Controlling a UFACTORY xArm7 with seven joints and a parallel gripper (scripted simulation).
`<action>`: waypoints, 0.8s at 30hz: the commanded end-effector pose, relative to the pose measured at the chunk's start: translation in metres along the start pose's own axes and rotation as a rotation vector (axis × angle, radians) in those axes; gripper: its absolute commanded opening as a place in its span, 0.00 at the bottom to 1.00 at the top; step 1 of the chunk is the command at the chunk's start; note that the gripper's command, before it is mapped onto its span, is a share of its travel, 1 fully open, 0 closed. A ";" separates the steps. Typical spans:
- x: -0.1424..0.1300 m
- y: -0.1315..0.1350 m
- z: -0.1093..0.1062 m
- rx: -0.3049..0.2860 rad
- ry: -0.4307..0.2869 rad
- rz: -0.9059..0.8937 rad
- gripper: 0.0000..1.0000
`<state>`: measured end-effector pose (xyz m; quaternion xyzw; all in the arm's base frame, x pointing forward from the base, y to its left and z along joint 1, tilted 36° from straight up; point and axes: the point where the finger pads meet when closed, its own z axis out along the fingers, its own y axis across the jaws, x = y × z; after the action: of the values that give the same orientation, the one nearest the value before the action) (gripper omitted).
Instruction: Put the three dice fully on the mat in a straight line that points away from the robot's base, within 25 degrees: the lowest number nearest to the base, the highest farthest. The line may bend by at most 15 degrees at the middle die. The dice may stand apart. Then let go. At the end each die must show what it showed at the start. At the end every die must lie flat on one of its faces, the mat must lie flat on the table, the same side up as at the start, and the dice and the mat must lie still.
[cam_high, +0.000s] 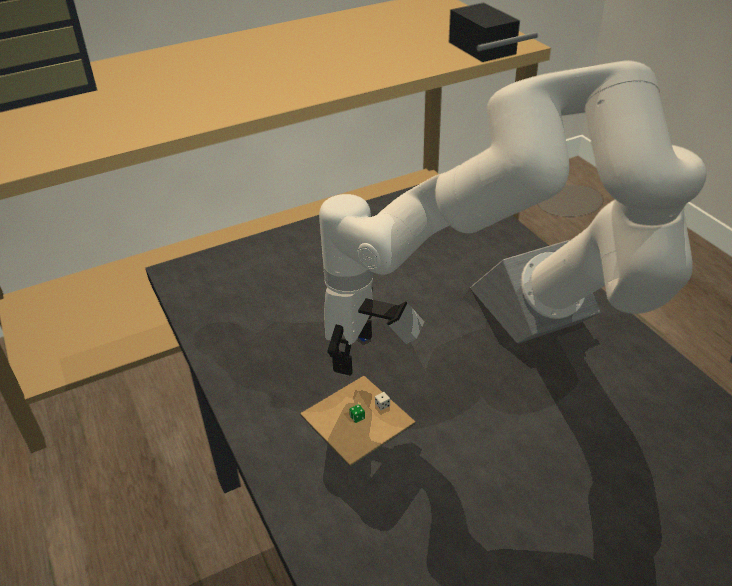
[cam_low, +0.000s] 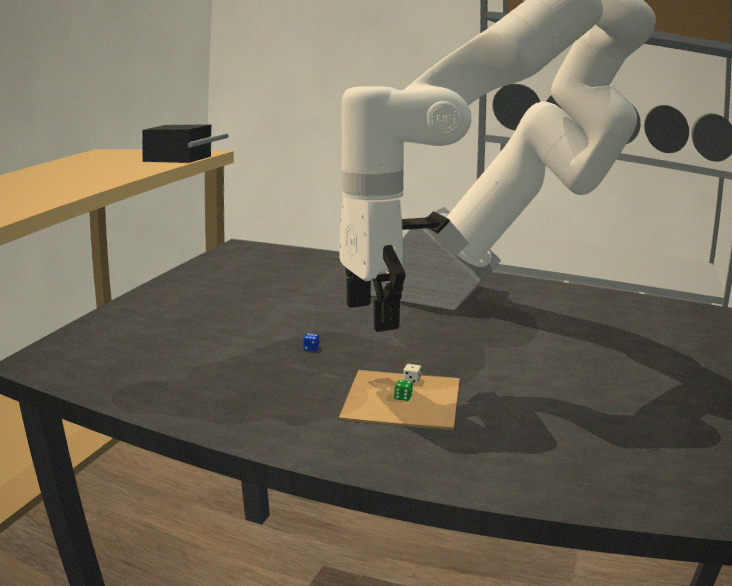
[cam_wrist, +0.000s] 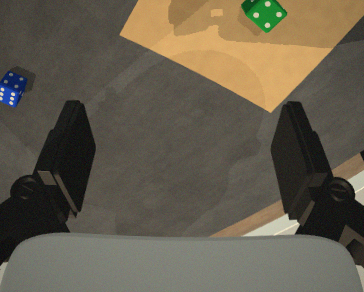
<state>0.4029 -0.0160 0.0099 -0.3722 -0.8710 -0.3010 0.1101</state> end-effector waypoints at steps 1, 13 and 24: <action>-0.005 -0.010 -0.001 0.004 -0.001 0.160 1.00; -0.012 -0.029 0.001 0.003 0.000 0.464 1.00; -0.019 -0.055 0.004 0.002 -0.001 0.856 1.00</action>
<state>0.3809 -0.0469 -0.0202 -0.6524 -0.6860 -0.2456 0.2085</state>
